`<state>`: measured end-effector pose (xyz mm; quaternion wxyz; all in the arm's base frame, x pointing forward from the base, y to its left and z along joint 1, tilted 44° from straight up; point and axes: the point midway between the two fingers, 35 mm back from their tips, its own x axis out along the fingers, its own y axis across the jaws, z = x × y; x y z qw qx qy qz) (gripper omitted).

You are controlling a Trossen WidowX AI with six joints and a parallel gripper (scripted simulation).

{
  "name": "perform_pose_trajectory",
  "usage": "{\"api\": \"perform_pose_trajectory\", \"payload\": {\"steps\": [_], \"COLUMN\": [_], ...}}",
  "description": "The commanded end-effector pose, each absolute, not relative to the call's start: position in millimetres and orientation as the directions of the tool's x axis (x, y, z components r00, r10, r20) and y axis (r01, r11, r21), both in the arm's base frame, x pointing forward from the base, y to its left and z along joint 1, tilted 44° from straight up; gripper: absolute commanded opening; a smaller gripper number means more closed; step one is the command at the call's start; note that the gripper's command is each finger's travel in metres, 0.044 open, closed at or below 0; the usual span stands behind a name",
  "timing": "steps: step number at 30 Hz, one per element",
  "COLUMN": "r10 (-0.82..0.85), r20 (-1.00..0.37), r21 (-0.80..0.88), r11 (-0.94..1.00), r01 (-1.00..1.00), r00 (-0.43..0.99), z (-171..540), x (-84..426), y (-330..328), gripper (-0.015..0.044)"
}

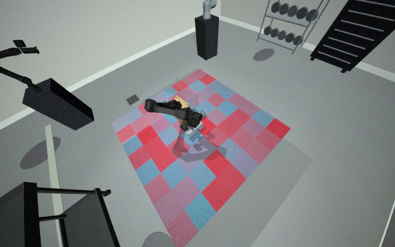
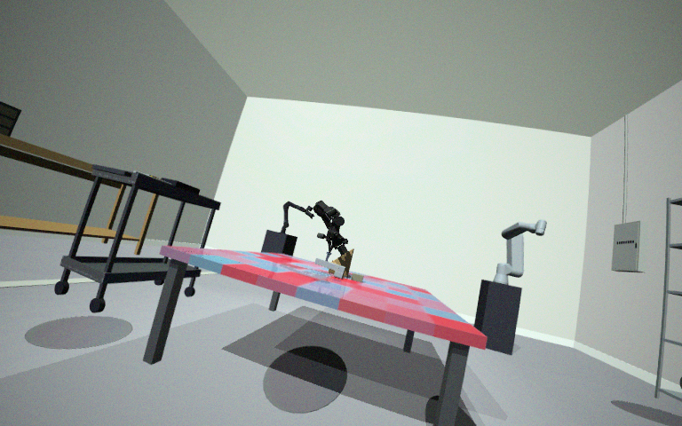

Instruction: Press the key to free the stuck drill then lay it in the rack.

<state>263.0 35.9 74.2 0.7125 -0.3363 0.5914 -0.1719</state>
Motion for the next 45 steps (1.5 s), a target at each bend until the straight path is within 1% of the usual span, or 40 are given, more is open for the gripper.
{"api": "perform_pose_trajectory", "payload": {"steps": [1, 14, 18, 23, 25, 27, 31, 34, 36, 38, 42, 43, 45], "r10": [-0.664, -0.664, -0.661, -0.662, -0.662, -0.654, -0.655, -0.655, -0.656, -0.657, -0.659, -0.66, -0.66], "r20": [-0.719, -0.719, -0.722, -0.721, -0.721, -0.723, -0.724, -0.724, -0.724, -0.724, -0.723, -0.723, -0.723], "r21": [-0.693, -0.693, -0.69, -0.691, -0.691, -0.691, -0.64, -0.526, -0.419, -0.299, -0.119, -0.074, -0.049], "r11": [0.706, 0.706, 0.708, 0.708, 0.707, 0.691, 0.519, 0.324, 0.175, 0.026, -0.175, -0.221, -0.246], "r01": [-0.146, -0.146, -0.147, -0.147, -0.147, -0.213, -0.567, -0.787, -0.891, -0.954, -0.977, -0.972, -0.968], "r00": [0.204, 0.204, 0.204, 0.203, 0.203, 0.222, 0.218, 0.214, 0.212, 0.209, 0.206, 0.205, 0.205], "z": [65, 61, 73, 110, 111, 99, 52, 14, -11, -36, -68, -75, -79], "x": [261, 262, 262, 253, 253, 259, 266, 267, 265, 262, 256, 254, 252], "y": [21, 14, 30, 68, 70, 68, 83, 91, 95, 98, 99, 99, 99], "gripper": [0.0, 0.0, 0.0105, 0.0236, 0.0289, 0.0341, 0.044, 0.044, 0.044, 0.044, 0.044, 0.044, 0.044]}}
